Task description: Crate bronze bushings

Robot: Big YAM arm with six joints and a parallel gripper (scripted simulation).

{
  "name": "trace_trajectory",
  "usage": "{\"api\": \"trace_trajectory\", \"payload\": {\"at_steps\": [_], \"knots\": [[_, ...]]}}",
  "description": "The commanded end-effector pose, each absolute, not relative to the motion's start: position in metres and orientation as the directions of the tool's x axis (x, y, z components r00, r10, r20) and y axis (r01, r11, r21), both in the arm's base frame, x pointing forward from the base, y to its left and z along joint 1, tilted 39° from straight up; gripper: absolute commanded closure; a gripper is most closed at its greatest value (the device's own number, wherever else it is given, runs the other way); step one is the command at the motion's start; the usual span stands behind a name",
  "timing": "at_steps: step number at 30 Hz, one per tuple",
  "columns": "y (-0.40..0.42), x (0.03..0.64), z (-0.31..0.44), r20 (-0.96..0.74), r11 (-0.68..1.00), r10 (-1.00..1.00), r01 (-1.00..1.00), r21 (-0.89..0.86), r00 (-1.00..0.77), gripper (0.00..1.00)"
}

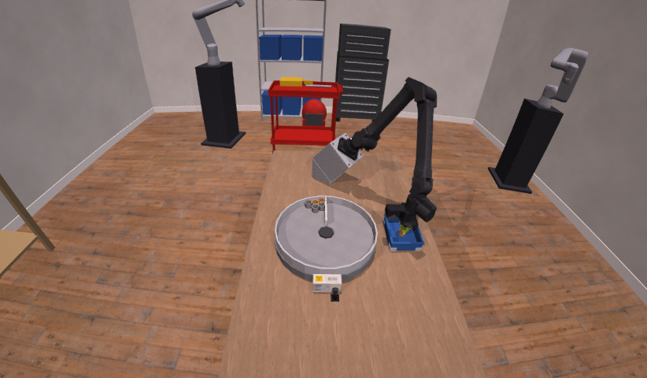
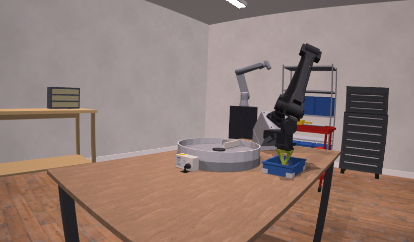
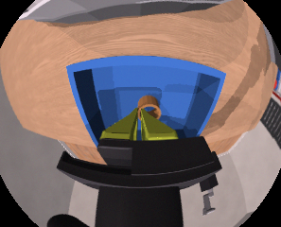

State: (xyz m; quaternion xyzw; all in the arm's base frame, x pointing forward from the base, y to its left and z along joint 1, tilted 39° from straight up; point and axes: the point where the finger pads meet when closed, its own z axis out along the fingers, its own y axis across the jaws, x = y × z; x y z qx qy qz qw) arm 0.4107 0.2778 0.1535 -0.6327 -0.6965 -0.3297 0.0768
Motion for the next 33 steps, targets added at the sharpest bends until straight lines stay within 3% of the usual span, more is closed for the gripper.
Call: {"api": "trace_trajectory", "payload": {"at_steps": [1,33], "knots": [[0.2816,0.4123,0.1598,0.528,-0.023,0.827,0.926,0.376,-0.194,1.00],[0.2874,0.4172,0.1559,0.528,-0.022,0.826,0.926,0.377,-0.196,1.00]]}}
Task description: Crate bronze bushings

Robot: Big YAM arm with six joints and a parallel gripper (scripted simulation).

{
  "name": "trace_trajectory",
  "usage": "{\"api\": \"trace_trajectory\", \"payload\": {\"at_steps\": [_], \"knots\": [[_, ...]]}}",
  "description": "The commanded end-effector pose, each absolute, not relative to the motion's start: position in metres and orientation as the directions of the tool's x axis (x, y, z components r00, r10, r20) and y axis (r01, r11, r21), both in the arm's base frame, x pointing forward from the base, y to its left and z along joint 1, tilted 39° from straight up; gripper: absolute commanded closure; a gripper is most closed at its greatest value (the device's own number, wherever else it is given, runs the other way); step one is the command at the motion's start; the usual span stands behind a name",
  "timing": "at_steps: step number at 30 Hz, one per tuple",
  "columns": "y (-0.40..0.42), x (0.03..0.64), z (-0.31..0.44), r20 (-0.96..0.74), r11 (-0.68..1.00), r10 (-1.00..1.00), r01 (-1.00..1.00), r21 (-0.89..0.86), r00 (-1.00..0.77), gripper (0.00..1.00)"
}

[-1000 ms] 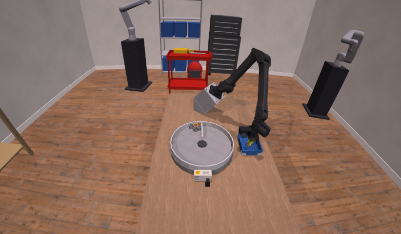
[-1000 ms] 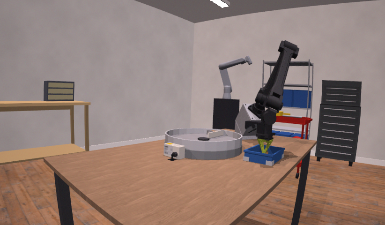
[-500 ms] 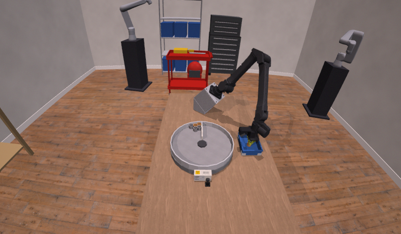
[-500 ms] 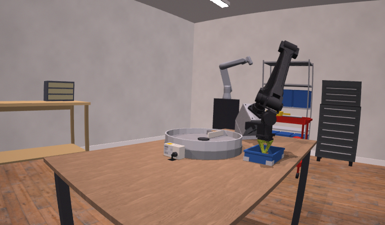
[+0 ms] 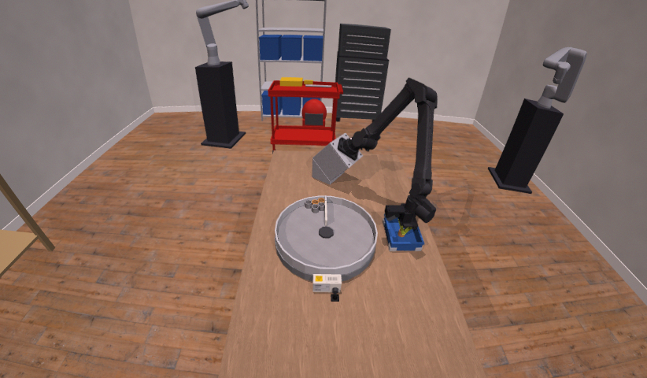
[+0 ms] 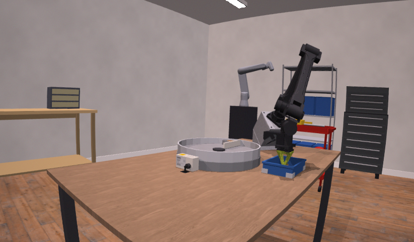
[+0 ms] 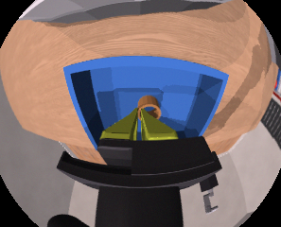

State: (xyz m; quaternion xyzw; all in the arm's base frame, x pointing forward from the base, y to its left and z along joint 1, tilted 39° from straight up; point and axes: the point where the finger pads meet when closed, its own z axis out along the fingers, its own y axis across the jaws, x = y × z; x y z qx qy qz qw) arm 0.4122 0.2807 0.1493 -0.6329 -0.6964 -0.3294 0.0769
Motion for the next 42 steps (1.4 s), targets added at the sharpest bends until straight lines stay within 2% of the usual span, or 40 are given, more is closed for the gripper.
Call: {"api": "trace_trajectory", "payload": {"at_steps": [1,30,31,42], "knots": [[0.2874,0.4172,0.1559,0.528,-0.022,0.826,0.926,0.377,-0.196,1.00],[0.2874,0.4172,0.1559,0.528,-0.022,0.826,0.926,0.377,-0.196,1.00],[0.2874,0.4172,0.1559,0.528,-0.022,0.826,0.926,0.377,-0.196,0.87],[0.2875,0.4172,0.1559,0.528,-0.021,0.826,0.926,0.377,-0.196,0.87]]}}
